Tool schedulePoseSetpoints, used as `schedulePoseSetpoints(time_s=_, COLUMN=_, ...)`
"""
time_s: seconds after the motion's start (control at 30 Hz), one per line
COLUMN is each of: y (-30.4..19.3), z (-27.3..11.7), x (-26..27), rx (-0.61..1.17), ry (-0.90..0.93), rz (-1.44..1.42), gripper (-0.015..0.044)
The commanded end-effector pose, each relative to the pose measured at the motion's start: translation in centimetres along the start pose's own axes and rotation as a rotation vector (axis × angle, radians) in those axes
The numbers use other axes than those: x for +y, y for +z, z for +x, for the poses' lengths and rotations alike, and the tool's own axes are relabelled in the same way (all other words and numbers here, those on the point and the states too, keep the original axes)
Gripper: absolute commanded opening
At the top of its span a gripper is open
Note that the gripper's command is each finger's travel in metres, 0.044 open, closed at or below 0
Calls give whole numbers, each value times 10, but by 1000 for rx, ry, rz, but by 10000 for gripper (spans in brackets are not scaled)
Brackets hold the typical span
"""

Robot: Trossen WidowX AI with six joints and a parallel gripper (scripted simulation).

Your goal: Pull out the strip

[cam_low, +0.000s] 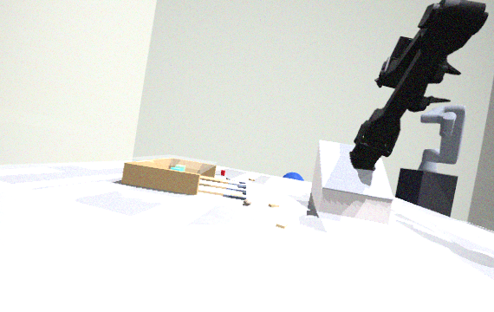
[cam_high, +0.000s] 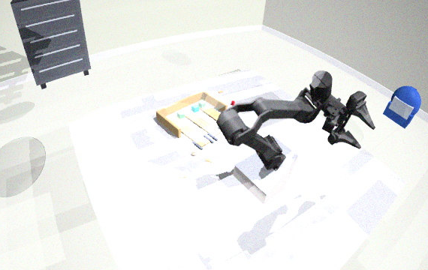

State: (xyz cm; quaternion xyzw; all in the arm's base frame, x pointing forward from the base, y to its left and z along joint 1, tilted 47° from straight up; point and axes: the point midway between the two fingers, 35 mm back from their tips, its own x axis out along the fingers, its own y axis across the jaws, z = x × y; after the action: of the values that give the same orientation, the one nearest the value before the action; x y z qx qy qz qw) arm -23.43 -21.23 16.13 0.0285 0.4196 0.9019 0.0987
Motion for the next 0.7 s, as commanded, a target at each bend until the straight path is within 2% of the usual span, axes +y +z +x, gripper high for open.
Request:
schedulePoseSetpoints(time_s=0.0, y=-2, z=-1, x=1, rx=10, ry=6, rz=-4, gripper=400)
schedulePoseSetpoints(time_s=0.1, y=-27, z=-20, x=11, rx=156, ry=98, rz=-64, gripper=400)
schedulePoseSetpoints(time_s=0.27, y=-77, z=-74, x=26, rx=462, ry=308, rz=-196, gripper=400)
schedulePoseSetpoints(time_s=0.47, y=-121, z=-159, x=28, rx=812, ry=582, rz=-355, gripper=400)
schedulePoseSetpoints(time_s=0.67, y=-140, z=-256, x=9, rx=1145, ry=879, rz=-507, gripper=400)
